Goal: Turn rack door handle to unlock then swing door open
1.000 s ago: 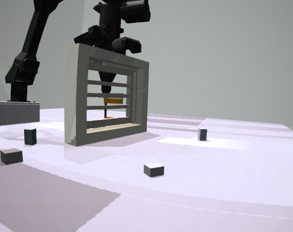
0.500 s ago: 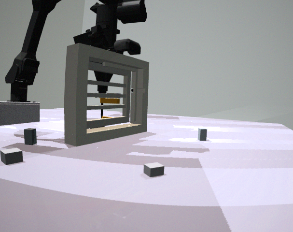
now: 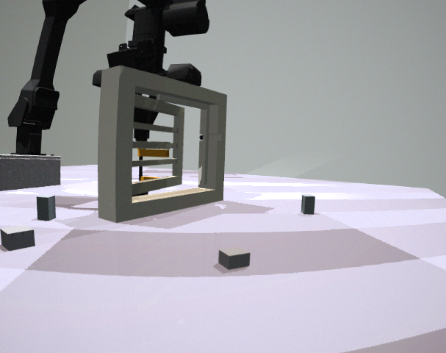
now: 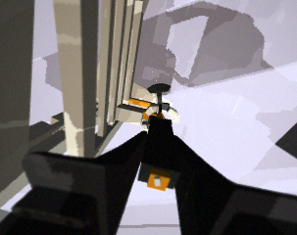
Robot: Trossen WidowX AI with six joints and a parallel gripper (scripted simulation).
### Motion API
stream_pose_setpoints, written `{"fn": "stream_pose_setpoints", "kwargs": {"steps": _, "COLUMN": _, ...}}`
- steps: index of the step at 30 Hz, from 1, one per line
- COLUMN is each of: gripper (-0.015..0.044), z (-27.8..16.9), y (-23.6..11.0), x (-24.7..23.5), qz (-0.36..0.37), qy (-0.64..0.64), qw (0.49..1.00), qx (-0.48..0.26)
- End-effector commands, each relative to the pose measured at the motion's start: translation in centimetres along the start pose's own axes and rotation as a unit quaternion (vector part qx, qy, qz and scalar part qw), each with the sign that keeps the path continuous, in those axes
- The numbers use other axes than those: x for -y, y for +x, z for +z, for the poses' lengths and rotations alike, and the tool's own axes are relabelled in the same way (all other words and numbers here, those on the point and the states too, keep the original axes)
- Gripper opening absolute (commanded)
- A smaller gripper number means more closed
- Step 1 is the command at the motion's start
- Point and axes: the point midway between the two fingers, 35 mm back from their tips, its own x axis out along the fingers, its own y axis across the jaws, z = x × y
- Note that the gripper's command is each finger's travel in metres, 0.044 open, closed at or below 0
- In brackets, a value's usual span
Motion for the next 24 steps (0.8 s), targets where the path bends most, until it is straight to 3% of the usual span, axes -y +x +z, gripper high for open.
{"fn": "stream_pose_setpoints", "kwargs": {"steps": 1, "gripper": 0.0011, "z": 0.2, "y": 0.0, "x": 0.5, "qz": 0.004, "qy": -0.039, "qw": 0.999, "qx": 0.003}}
{"fn": "stream_pose_setpoints", "kwargs": {"steps": 24, "gripper": 0.0011, "z": 2.4, "y": 0.1, "x": 5.2, "qz": 0.001, "qy": -0.228, "qw": 0.974, "qx": 0.004}}
